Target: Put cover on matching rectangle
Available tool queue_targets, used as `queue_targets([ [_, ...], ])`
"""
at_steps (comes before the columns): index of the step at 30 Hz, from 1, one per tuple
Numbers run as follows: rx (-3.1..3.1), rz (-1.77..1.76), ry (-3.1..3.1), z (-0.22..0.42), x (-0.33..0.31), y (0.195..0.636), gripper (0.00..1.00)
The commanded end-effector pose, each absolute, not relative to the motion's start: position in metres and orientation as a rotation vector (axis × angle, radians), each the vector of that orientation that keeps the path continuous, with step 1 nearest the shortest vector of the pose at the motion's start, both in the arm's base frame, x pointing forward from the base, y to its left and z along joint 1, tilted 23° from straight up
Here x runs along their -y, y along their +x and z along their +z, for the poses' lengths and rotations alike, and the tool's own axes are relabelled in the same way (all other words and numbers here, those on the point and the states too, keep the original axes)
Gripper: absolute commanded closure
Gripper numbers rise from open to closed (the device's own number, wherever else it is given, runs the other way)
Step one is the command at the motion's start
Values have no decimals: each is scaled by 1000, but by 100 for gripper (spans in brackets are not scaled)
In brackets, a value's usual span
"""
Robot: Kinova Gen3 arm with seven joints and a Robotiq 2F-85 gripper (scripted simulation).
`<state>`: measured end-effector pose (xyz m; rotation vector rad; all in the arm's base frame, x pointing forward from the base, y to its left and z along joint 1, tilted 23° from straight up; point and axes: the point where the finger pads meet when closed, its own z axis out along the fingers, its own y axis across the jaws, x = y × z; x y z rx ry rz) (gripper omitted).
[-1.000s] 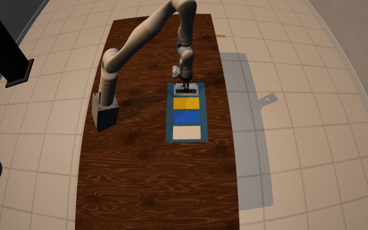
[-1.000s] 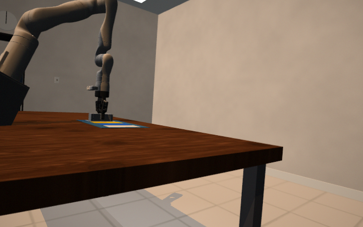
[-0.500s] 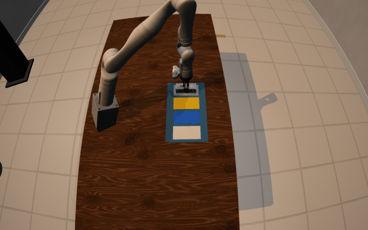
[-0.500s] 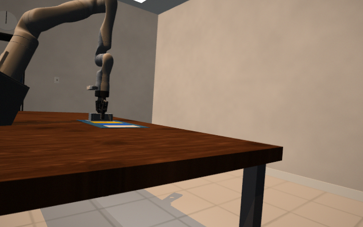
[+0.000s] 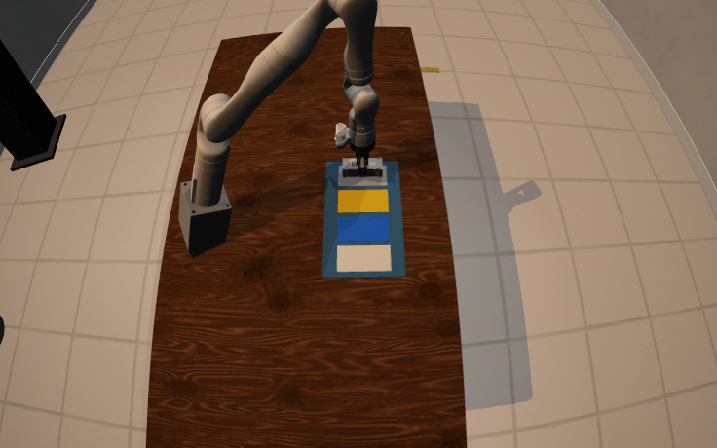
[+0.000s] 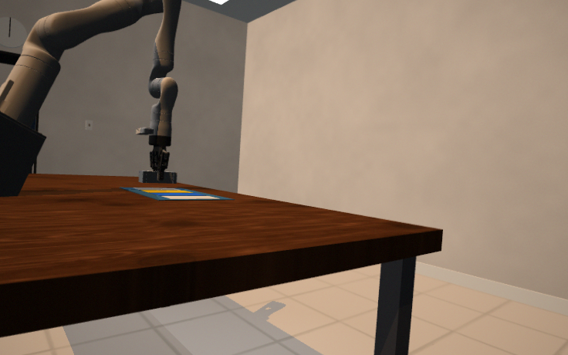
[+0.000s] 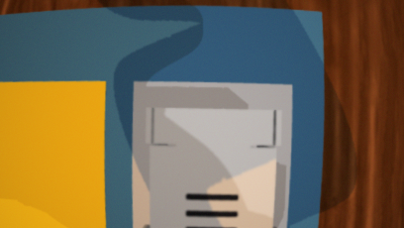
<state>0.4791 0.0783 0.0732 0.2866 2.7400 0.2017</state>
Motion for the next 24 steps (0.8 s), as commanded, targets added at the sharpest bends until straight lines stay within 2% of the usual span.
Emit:
queue_targets([
  [1, -2738, 202, 287, 79, -78, 477, 100],
  [24, -2738, 202, 287, 108, -75, 465, 100],
])
